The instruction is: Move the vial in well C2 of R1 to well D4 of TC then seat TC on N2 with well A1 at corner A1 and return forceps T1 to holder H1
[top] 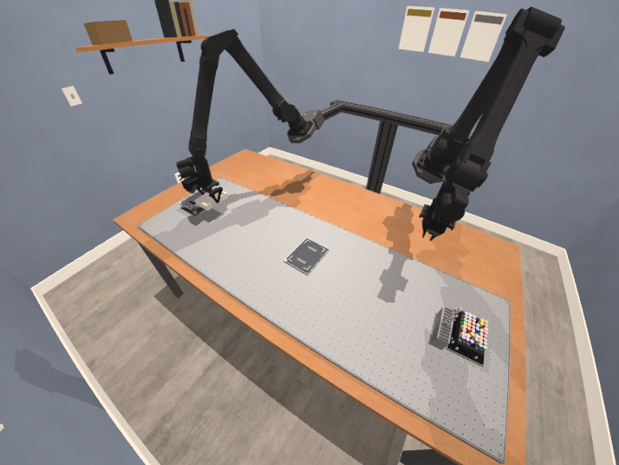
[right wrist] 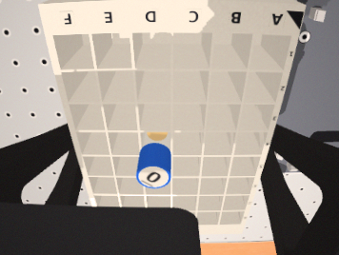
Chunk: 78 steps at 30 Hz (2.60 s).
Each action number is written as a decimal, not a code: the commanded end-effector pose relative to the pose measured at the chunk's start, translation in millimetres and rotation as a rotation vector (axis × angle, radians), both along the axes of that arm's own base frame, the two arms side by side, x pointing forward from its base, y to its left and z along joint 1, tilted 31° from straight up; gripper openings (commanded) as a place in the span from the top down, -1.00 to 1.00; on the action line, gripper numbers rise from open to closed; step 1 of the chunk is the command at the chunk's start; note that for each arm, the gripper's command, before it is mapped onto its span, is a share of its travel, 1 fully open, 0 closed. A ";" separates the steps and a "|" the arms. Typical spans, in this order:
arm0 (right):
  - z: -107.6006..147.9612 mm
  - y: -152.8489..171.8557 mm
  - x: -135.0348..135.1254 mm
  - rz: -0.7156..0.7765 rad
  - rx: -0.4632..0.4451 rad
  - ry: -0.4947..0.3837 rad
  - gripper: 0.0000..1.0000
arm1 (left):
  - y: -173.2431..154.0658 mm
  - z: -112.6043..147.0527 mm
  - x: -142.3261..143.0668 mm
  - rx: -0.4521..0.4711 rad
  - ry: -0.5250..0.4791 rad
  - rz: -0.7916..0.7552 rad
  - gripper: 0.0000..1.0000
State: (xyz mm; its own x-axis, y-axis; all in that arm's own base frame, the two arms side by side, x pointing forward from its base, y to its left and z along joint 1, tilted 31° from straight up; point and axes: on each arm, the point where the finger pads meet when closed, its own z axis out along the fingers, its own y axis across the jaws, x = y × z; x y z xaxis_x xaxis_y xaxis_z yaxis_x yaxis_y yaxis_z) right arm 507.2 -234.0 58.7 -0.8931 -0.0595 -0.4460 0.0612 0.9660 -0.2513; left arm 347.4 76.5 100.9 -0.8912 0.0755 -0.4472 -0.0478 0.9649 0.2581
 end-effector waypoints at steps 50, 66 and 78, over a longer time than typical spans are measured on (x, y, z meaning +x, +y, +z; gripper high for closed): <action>28.7 -85.8 1.7 0.008 -0.017 -0.008 1.00 | 2.4 8.4 7.0 -0.001 -0.021 0.012 0.52; 39.2 -109.1 0.2 0.008 -0.022 -0.014 1.00 | 2.4 8.4 7.0 -0.001 -0.021 0.012 0.52; 35.9 -122.5 0.5 0.013 -0.015 -0.004 1.00 | 2.4 8.4 7.0 -0.001 -0.021 0.012 0.52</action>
State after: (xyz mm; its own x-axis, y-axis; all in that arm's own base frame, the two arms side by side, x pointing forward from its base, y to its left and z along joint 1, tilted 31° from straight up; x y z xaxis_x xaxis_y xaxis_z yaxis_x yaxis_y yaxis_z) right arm 499.4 -350.0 86.5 -0.8941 -0.0534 -0.4447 0.0681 0.9651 -0.2528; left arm 347.4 76.5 100.9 -0.8912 0.0755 -0.4472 -0.0478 0.9649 0.2581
